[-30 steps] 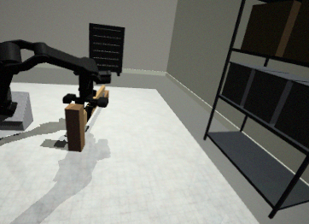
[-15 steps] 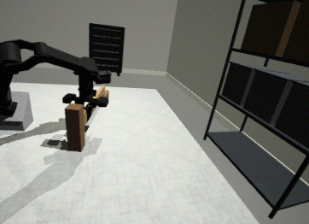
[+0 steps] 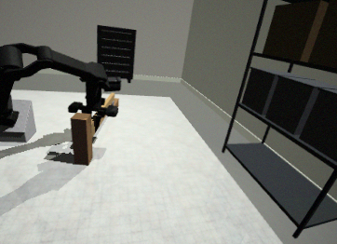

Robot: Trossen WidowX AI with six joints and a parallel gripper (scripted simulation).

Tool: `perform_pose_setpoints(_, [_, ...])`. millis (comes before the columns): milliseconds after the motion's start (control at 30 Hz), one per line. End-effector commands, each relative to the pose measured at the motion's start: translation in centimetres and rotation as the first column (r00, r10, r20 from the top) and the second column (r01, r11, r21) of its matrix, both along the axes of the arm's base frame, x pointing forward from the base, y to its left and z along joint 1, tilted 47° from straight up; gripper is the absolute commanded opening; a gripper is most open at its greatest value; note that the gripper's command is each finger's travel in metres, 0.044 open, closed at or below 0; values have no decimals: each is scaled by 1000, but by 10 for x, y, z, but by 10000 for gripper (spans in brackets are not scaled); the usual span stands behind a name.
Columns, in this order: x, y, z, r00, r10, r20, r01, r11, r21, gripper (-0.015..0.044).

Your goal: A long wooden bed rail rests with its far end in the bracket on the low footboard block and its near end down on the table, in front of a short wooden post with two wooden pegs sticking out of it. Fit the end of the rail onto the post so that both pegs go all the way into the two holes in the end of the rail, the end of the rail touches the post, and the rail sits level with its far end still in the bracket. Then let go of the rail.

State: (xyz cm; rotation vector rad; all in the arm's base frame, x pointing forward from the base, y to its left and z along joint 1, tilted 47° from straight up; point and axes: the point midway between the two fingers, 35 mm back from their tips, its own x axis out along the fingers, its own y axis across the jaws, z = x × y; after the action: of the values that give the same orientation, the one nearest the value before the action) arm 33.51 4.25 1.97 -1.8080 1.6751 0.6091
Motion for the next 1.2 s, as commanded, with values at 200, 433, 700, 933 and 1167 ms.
perform_pose_setpoints(200, [0, 0, 0, 1000, 2, -1, -2, 1000, 4, 0])
perform_pose_setpoints(433, [0, -1, 2, 1000, 2, -1, -2, 1000, 4, 0])
perform_pose_setpoints(700, [0, -2, 5, 1000, 2, -1, -2, 1000, 4, 0])
perform_pose_setpoints(933, [0, -3, 7, 1000, 2, -1, -2, 1000, 4, 0])
perform_pose_setpoints(1167, [0, -5, 8, 1000, 2, -1, -2, 1000, 4, 0])
